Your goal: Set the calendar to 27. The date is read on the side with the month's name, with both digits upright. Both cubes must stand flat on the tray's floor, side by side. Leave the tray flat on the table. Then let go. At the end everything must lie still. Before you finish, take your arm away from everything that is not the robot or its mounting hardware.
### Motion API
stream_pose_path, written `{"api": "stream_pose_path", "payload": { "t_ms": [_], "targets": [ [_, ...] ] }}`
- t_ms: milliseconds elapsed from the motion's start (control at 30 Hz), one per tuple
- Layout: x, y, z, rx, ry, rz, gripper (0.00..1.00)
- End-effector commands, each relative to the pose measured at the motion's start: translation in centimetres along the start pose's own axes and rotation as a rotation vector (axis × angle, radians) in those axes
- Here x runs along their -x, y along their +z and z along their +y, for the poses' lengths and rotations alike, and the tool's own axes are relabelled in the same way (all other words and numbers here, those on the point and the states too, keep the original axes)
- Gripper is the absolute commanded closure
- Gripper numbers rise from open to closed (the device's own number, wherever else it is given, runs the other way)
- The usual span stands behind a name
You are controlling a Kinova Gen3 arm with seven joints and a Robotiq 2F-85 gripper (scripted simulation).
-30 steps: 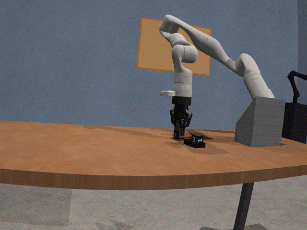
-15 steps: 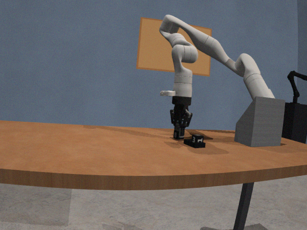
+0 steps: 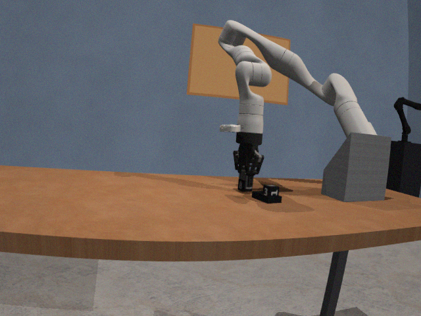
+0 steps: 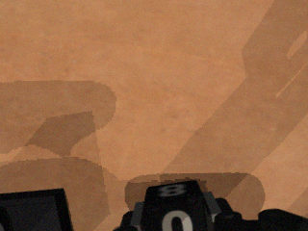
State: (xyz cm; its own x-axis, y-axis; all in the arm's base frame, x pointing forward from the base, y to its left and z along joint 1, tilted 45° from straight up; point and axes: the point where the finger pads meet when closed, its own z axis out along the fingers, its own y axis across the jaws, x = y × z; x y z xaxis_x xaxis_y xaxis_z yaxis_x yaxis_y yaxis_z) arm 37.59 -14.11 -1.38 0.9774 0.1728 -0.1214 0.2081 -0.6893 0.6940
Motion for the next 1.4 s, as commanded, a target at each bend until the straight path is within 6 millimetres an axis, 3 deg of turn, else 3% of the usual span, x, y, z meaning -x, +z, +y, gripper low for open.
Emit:
{"api": "stream_pose_path", "payload": {
  "t_ms": [0, 1367],
  "targets": [
    [-0.06, -0.06, -0.03, 0.0, 0.0, 0.002, 0.72],
    [-0.06, 0.29, -0.03, 0.0, 0.0, 0.002, 0.72]
  ]
}}
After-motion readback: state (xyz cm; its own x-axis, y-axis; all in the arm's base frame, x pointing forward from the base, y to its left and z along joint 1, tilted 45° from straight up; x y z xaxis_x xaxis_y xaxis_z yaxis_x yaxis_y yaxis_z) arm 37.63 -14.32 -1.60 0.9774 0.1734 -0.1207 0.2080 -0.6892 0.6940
